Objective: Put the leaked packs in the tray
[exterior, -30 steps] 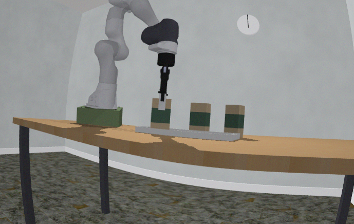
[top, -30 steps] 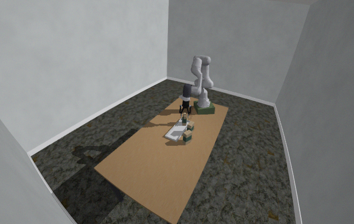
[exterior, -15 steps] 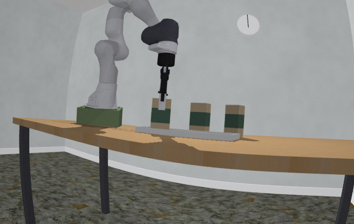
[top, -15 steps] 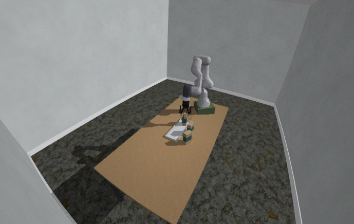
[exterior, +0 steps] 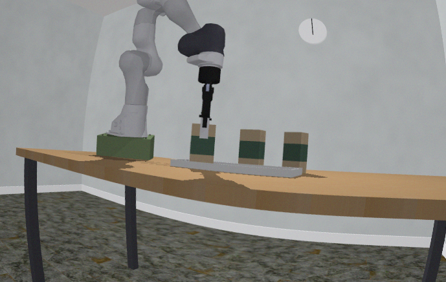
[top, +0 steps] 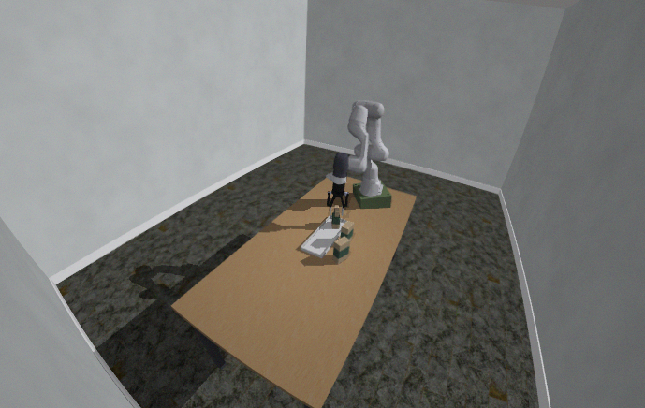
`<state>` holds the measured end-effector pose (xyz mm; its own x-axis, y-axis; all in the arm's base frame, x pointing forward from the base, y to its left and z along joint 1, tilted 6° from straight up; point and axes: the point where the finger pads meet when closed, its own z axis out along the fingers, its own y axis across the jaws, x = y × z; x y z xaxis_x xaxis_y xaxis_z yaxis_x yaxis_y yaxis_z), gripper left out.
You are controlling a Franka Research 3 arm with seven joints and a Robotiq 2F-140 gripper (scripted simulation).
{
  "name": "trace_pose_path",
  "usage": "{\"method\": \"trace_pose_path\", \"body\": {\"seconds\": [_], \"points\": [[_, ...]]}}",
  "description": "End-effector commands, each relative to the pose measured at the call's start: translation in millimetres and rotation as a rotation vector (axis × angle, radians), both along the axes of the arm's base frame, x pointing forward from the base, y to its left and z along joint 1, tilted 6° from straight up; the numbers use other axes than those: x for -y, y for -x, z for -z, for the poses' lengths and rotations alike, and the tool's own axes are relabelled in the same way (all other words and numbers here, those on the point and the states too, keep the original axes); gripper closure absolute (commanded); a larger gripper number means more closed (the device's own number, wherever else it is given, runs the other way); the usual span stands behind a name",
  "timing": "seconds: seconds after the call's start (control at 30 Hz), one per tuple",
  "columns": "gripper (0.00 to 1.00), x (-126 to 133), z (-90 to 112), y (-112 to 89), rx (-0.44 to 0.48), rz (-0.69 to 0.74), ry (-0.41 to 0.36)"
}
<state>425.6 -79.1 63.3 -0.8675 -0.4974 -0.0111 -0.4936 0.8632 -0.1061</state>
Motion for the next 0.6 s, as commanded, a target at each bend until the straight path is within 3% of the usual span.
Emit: {"method": "trace_pose_path", "body": {"seconds": [0.0, 0.17, 0.33, 0.5, 0.57], "points": [[0.47, 1, 0, -1, 0.004, -0.008, 0.001], [0.47, 1, -1, -1, 0.004, -0.008, 0.001], [0.47, -1, -15, 0, 0.004, -0.008, 0.001], [0.47, -5, -70, 4, 0.004, -0.008, 0.001], [0.47, -6, -79, 4, 0.004, -0.008, 0.001]]}}
